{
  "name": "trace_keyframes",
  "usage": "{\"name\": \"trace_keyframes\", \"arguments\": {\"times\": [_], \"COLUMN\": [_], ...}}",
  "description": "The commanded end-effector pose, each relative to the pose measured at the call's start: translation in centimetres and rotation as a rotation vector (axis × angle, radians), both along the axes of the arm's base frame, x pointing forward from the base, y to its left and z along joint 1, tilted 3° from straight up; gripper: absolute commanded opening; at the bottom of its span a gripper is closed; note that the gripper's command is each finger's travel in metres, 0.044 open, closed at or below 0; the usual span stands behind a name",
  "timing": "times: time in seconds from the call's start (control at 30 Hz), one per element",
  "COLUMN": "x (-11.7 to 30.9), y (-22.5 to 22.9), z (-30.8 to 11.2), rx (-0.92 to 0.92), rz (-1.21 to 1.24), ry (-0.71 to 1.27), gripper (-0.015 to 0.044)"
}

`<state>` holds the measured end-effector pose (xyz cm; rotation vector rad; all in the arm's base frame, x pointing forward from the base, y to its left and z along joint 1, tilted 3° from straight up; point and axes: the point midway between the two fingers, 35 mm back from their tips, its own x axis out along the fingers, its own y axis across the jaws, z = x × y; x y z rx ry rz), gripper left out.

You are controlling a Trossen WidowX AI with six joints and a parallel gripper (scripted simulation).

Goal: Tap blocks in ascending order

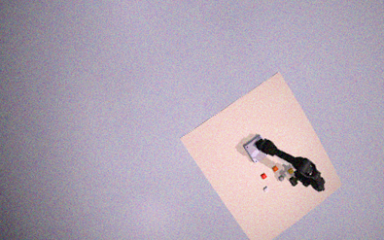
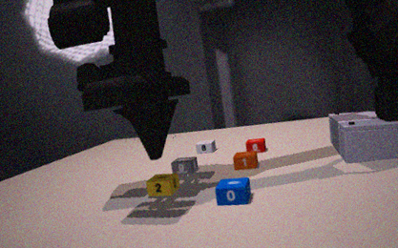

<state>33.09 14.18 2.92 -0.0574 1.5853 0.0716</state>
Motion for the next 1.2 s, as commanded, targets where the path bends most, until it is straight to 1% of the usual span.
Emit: {"name": "trace_keyframes", "arguments": {"times": [0.0, 0.5, 0.8, 0.9, 1.1, 1.17], "x": [-0.1, -0.2, -0.2, -0.1, -0.1, 0.2], "y": [0.0, 0.1, 0.1, 0.0, 0.0, 0.1], "z": [-0.7, -3.1, -3.2, -0.5, 0.1, 2.2], "rx": [0.003, 0.003, 0.003, 0.003, 0.003, 0.003], "rz": [-0.006, -0.006, -0.006, -0.005, -0.006, -0.006], "ry": [-0.001, -0.001, -0.001, -0.002, -0.001, -0.002], "gripper": [0.002, 0.002, 0.002, 0.002, 0.002, 0.002]}}
